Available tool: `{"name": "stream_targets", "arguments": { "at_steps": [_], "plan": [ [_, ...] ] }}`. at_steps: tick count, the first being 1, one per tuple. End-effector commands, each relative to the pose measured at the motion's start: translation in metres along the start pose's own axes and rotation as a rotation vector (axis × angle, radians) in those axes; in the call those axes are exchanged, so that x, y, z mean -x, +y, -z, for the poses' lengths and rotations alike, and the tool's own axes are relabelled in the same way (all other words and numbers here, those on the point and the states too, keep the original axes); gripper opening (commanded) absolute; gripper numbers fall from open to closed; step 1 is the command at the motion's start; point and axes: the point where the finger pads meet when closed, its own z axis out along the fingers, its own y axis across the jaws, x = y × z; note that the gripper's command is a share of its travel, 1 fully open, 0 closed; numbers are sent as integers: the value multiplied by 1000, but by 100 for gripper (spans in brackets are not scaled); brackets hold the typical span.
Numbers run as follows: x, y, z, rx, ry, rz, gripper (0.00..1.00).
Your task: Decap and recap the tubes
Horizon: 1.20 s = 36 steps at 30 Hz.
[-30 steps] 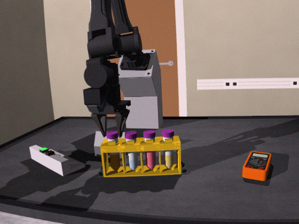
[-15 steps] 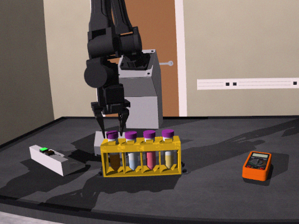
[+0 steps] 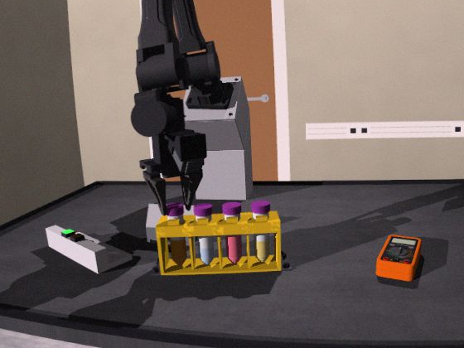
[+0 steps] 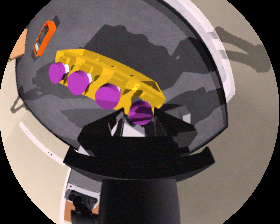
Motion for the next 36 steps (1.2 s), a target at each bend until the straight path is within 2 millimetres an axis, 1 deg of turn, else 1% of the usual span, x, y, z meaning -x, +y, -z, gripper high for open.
{"name": "stream_targets", "arguments": {
  "at_steps": [1,8,14,17,18,32,33,36],
  "plan": [
    [13,-11,12,-20,-30,20,49],
    [13,-18,13,-29,-30,12,49],
    [14,-19,13,-31,-32,12,49],
    [11,-17,12,-27,-27,13,49],
    [8,-8,5,-12,-18,11,0],
    [8,-8,5,-12,-18,11,0],
    [9,-15,11,-22,-25,-59,0],
    [10,-15,11,-21,-26,-207,0]
  ]
}}
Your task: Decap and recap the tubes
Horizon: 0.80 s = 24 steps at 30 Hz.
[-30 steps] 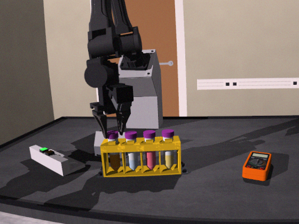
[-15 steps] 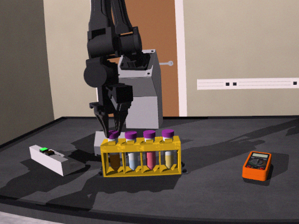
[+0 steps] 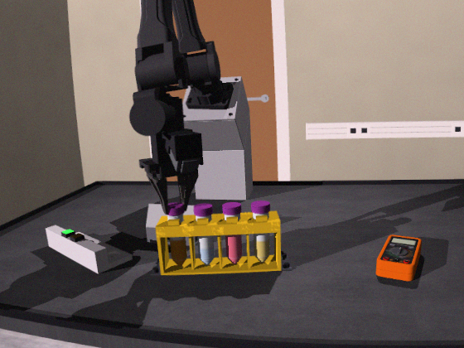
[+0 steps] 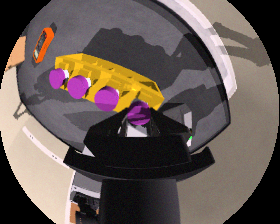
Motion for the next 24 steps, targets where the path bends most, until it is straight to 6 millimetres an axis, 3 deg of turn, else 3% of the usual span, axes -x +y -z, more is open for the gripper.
{"name": "stream_targets", "arguments": {
  "at_steps": [1,24],
  "plan": [
    [9,-12,10,-23,-22,-199,0],
    [9,-7,-2,-5,-22,-1192,0]
  ]
}}
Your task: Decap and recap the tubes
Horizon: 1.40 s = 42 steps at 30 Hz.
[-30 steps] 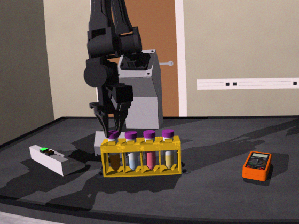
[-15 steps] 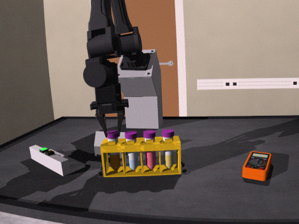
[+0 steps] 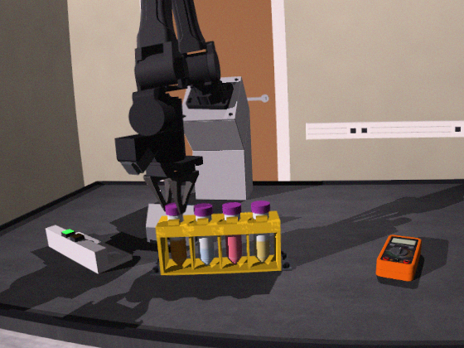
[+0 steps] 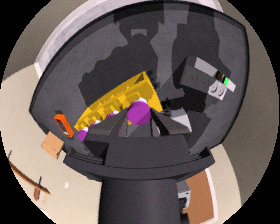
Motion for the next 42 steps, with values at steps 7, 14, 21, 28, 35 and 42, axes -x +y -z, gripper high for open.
{"name": "stream_targets", "arguments": {
  "at_steps": [7,14,21,28,35,42],
  "plan": [
    [11,5,-3,7,-18,-298,0],
    [8,3,4,6,-16,-287,49],
    [8,3,4,6,-16,-287,49],
    [13,7,10,14,-27,-74,49],
    [12,7,10,13,-28,206,49],
    [11,8,10,12,-28,409,49]
  ]
}}
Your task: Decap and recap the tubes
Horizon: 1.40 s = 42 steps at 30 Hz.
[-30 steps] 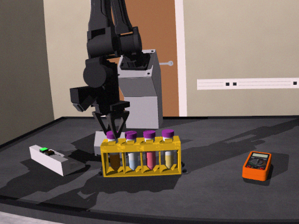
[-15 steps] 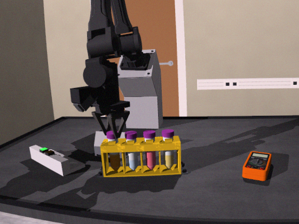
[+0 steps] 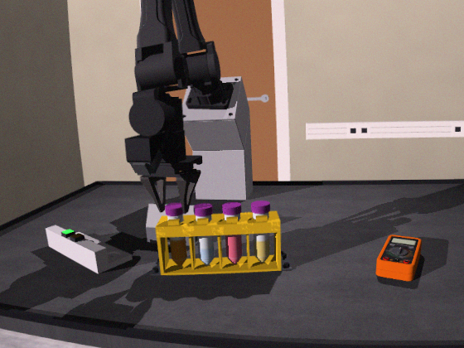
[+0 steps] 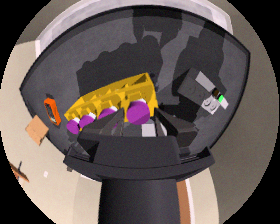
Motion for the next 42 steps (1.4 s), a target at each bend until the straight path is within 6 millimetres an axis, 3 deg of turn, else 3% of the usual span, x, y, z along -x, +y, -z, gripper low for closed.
{"name": "stream_targets", "arguments": {
  "at_steps": [1,9,17,18,32,42],
  "plan": [
    [12,8,10,19,-30,221,49],
    [6,7,9,14,-28,540,49],
    [7,3,4,4,-20,540,49],
    [7,3,4,4,-20,540,0],
    [7,3,4,4,-20,540,0],
    [6,3,5,9,-27,195,0]
  ]
}}
